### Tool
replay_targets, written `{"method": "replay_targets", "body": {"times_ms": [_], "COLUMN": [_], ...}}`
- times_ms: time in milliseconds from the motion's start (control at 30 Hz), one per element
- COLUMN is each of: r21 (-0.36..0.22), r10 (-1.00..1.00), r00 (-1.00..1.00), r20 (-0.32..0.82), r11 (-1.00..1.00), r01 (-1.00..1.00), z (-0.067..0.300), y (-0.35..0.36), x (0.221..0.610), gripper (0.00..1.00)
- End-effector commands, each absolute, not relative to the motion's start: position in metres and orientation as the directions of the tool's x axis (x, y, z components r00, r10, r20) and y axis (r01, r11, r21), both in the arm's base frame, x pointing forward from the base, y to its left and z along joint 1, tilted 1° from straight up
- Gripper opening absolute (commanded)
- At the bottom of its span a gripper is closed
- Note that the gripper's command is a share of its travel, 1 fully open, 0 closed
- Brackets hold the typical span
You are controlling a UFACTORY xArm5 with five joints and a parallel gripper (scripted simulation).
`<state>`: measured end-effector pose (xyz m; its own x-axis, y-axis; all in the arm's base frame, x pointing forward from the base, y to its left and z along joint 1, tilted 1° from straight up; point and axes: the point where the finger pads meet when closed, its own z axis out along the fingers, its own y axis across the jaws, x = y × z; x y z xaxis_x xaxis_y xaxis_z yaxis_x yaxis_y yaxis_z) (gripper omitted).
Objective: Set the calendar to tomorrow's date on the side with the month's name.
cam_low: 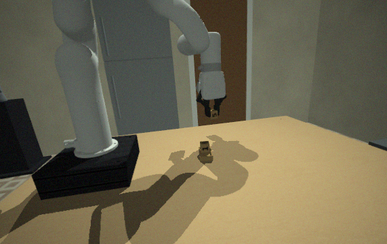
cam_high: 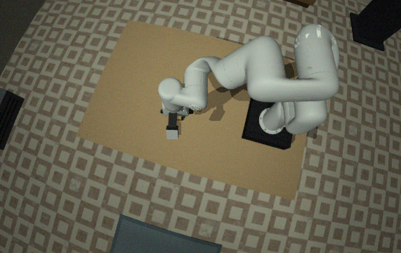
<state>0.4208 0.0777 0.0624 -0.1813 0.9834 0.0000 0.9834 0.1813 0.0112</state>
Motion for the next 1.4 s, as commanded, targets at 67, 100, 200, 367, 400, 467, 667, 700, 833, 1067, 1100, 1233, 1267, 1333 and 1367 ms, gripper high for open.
{"method": "replay_targets", "body": {"times_ms": [67, 100, 200, 367, 400, 467, 667, 700, 833, 1067, 1100, 1233, 1267, 1333, 1367], "r21": [0.015, 0.015, 0.015, 0.014, 0.014, 0.014, 0.014, 0.014, 0.014, 0.014, 0.014, 0.014, 0.014, 0.014, 0.014], "r10": [0.983, 0.983, 0.983, 0.983, 0.983, 0.983, 0.983, 0.983, 0.983, 0.983, 0.983, 0.983, 0.983, 0.983, 0.983], "r00": [-0.181, -0.181, -0.181, -0.181, -0.181, -0.181, -0.181, -0.181, -0.181, -0.181, -0.181, -0.181, -0.181, -0.181, -0.181], "r20": [0.000, 0.000, 0.000, 0.000, 0.000, 0.000, 0.000, 0.000, 0.000, 0.000, 0.000, 0.000, 0.000, 0.000, 0.000], "r11": [0.181, 0.181, 0.181, 0.181, 0.181, 0.181, 0.181, 0.181, 0.181, 0.181, 0.181, 0.181, 0.181, 0.181, 0.181], "r01": [0.983, 0.983, 0.983, 0.983, 0.983, 0.983, 0.983, 0.983, 0.983, 0.983, 0.983, 0.983, 0.983, 0.983, 0.983], "z": [0.064, 0.064, 0.063, 0.058, 0.056, 0.050, 0.025, 0.020, 0.000, -0.020, -0.023, -0.030, -0.031, -0.032, -0.032], "y": [0.078, 0.078, 0.078, 0.078, 0.078, 0.077, 0.077, 0.077, 0.077, 0.077, 0.077, 0.077, 0.077, 0.077, 0.077], "x": [0.422, 0.422, 0.422, 0.422, 0.422, 0.422, 0.423, 0.423, 0.423, 0.423, 0.423, 0.424, 0.424, 0.424, 0.424], "gripper": [0.29, 0.29, 0.29, 0.29, 0.29, 0.29, 0.29, 0.29, 0.29, 0.29, 0.29, 0.29, 0.29, 0.29, 0.29]}}
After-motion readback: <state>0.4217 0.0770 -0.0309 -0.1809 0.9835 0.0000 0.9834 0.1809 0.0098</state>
